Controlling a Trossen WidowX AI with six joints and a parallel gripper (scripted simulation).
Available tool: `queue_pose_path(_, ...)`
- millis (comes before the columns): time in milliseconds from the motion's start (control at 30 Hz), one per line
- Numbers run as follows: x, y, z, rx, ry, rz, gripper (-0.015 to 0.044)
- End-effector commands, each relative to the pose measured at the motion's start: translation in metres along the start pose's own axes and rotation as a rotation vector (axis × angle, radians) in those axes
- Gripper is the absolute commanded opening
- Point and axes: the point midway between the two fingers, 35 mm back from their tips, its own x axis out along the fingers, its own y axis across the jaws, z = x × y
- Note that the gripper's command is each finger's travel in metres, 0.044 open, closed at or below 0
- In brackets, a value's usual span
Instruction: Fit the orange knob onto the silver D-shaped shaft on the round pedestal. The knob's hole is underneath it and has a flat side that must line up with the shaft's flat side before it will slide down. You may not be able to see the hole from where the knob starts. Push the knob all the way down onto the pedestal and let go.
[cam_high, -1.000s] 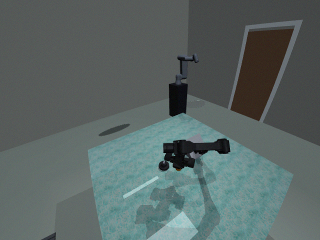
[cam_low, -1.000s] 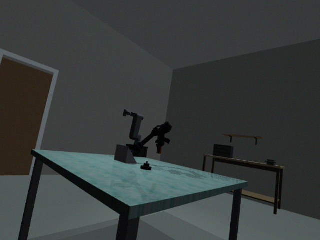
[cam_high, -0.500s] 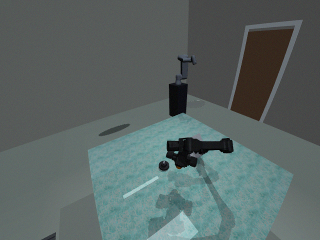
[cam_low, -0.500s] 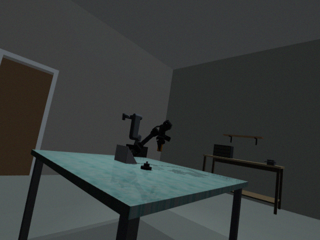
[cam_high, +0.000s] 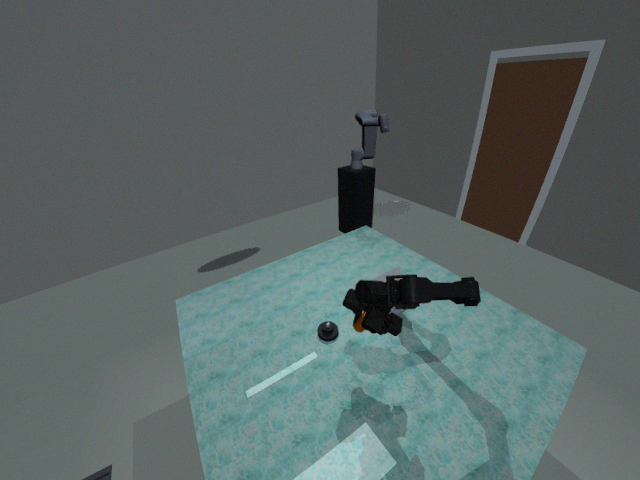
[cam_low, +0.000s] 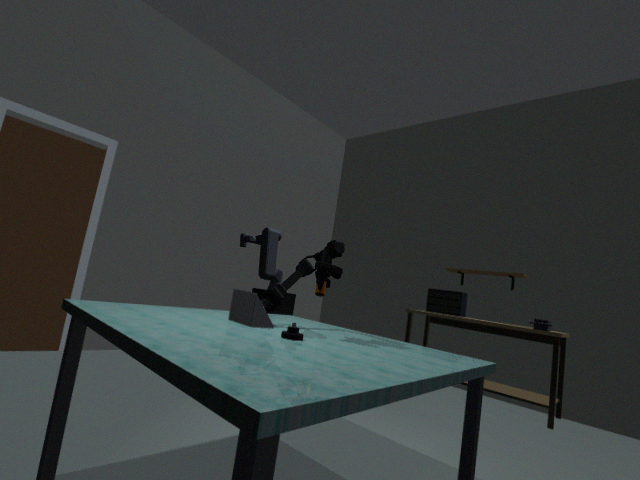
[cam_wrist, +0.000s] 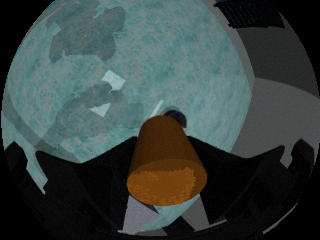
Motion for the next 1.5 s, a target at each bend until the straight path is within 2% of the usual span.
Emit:
queue_pose_path(0,-0.009,-0.001,-0.001,0.004,0.000,-0.090,0.0000)
queue_pose_path(600,-0.054,-0.003,-0.001,0.009,-0.002,-0.531,0.0000)
queue_pose_path(1000,-0.054,-0.001,-0.001,0.009,-0.003,-0.594,0.0000)
queue_pose_path(1467,-0.052,-0.002,-0.001,0.005,0.002,-0.556,0.0000)
